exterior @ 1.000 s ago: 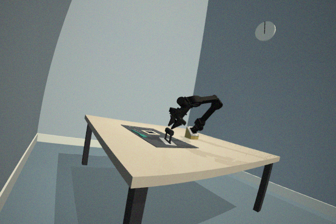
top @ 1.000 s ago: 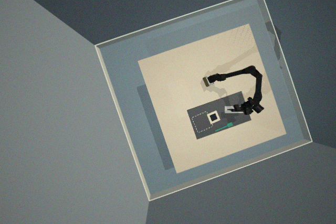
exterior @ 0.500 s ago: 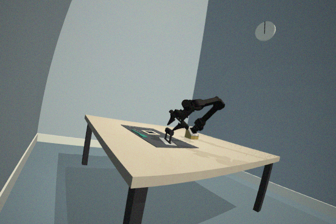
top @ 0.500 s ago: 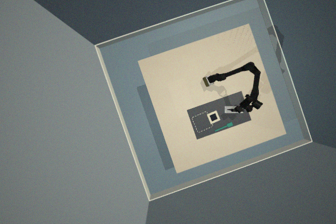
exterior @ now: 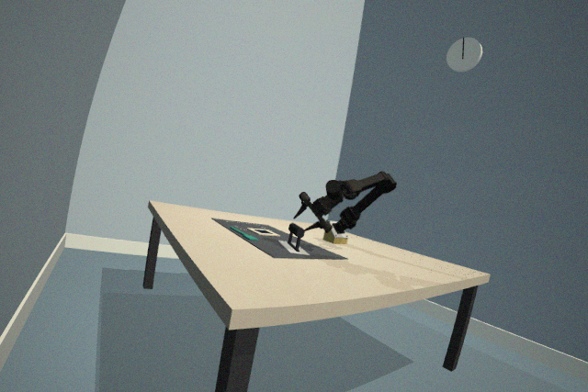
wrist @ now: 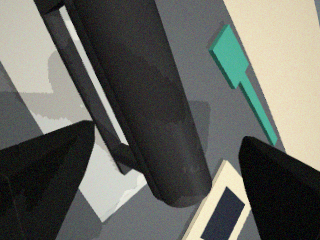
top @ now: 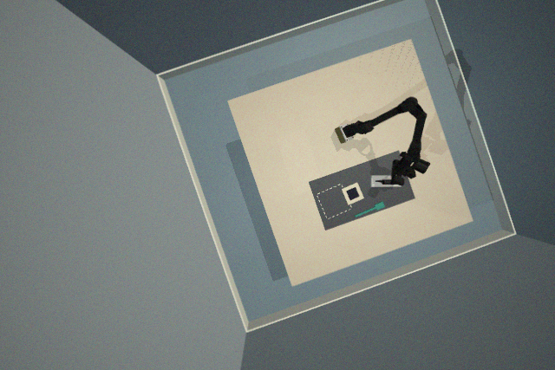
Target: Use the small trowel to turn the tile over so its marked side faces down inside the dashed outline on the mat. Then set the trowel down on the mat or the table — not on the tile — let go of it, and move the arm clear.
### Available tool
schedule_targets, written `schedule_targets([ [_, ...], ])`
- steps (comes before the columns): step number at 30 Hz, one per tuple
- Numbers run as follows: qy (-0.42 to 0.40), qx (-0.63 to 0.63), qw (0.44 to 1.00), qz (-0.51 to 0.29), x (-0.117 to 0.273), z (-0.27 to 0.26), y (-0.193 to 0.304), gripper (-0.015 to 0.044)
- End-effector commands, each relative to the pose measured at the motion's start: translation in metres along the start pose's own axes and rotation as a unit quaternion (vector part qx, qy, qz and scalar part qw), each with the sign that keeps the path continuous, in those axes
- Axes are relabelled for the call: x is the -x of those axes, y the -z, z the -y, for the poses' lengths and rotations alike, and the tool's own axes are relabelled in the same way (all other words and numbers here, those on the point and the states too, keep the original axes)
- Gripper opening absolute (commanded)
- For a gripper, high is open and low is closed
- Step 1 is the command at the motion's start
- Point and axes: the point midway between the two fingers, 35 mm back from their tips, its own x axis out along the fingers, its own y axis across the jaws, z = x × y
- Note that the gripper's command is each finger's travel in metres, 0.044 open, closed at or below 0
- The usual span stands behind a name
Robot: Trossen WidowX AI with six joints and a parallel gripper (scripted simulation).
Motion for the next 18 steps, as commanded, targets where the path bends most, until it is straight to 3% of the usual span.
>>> schedule_targets([
  [1,0.013,0.067,0.998,0.012,0.0006,-0.0038,0.0046,0.03],
  [10,0.047,0.202,0.978,0.037,0.0039,-0.0093,0.0109,0.03],
  [18,0.05,0.211,0.975,0.038,0.0032,-0.0096,0.0111,0.03],
])
